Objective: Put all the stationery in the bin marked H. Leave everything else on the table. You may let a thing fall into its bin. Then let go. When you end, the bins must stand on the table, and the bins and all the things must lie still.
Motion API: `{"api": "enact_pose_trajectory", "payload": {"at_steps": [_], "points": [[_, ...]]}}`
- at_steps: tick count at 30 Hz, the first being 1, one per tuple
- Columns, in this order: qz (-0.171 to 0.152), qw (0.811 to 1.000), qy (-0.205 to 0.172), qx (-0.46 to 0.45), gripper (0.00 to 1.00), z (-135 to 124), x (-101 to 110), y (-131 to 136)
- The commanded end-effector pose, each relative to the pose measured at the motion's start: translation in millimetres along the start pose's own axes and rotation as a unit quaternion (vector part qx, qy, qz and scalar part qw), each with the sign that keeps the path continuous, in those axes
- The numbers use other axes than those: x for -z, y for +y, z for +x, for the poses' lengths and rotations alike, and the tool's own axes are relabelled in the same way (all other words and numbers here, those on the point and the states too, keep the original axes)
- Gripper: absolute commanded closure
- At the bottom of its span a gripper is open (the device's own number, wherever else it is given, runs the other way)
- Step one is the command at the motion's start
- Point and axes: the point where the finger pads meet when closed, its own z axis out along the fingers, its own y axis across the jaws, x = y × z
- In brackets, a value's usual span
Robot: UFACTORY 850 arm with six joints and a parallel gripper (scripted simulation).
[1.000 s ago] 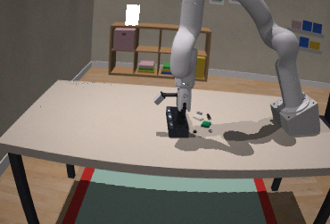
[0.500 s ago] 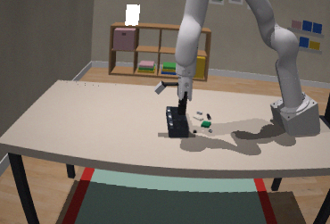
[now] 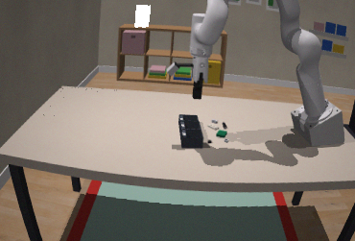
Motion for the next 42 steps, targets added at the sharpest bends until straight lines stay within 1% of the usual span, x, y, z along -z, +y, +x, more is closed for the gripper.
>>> {"api": "enact_pose_trajectory", "payload": {"at_steps": [1,5,6,8,14,18,23,25,26,28,29,34,40,42], "points": [[-0.006,1.000,-0.003,0.000,0.93,-1,5,-1],[-0.006,1.000,-0.003,0.000,0.93,-1,5,-1],[-0.006,1.000,-0.003,-0.025,0.44,-7,0,2],[-0.006,1.000,-0.003,-0.025,0.44,-7,0,2],[-0.006,0.987,-0.002,-0.158,0.44,-41,-31,22],[-0.006,0.971,-0.002,-0.239,0.44,-64,-52,35],[-0.009,0.941,-0.002,-0.338,0.44,-92,-77,51],[-0.009,0.941,-0.002,-0.338,0.44,-92,-77,51],[-0.009,0.920,-0.001,-0.393,0.44,-98,-82,54],[-0.012,0.911,-0.002,-0.411,0.44,-110,-93,61],[-0.013,0.904,-0.001,-0.428,0.44,-115,-98,64],[-0.023,0.855,0.000,-0.518,0.44,-142,-122,79],[-0.038,0.790,0.000,-0.612,0.44,-142,-122,79],[-0.038,0.790,0.000,-0.612,0.44,-142,-122,79]]}}
